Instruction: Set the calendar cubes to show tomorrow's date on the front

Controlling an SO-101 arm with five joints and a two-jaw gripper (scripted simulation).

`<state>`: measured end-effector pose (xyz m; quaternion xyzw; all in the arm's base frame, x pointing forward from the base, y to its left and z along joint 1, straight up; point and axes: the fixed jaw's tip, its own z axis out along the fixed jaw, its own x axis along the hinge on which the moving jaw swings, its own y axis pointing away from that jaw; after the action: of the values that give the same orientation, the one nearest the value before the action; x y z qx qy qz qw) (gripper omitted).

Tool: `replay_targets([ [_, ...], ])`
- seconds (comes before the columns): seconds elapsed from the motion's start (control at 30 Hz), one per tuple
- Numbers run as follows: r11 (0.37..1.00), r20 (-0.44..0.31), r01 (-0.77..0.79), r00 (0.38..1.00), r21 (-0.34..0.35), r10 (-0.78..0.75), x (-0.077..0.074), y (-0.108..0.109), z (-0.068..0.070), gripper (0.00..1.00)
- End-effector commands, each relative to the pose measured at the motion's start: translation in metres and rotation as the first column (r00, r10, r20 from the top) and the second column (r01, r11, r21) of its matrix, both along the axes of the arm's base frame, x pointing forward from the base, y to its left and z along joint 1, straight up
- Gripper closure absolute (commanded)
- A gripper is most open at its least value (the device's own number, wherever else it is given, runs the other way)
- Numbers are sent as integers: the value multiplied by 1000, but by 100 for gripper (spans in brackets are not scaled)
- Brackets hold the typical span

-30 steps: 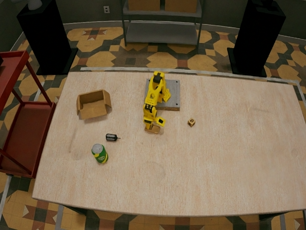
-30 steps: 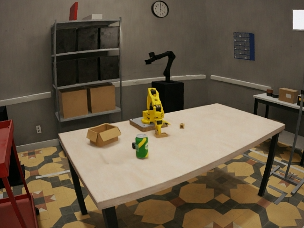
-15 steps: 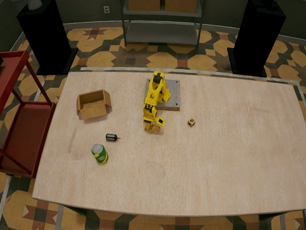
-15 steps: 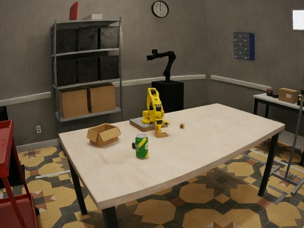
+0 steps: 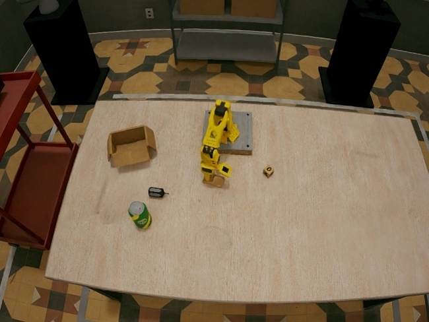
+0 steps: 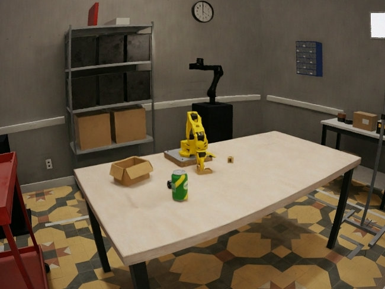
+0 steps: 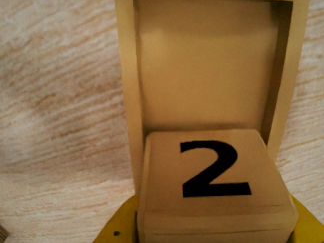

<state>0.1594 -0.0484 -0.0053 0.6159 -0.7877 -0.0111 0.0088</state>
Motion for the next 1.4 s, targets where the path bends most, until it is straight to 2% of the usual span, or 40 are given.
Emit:
replay_targets([
  [0.0,1000,13,-3,1000,-2,3,2,-1,3,100],
  [1.37,1000,13,-3,1000,-2,3,4,-2,12,100],
])
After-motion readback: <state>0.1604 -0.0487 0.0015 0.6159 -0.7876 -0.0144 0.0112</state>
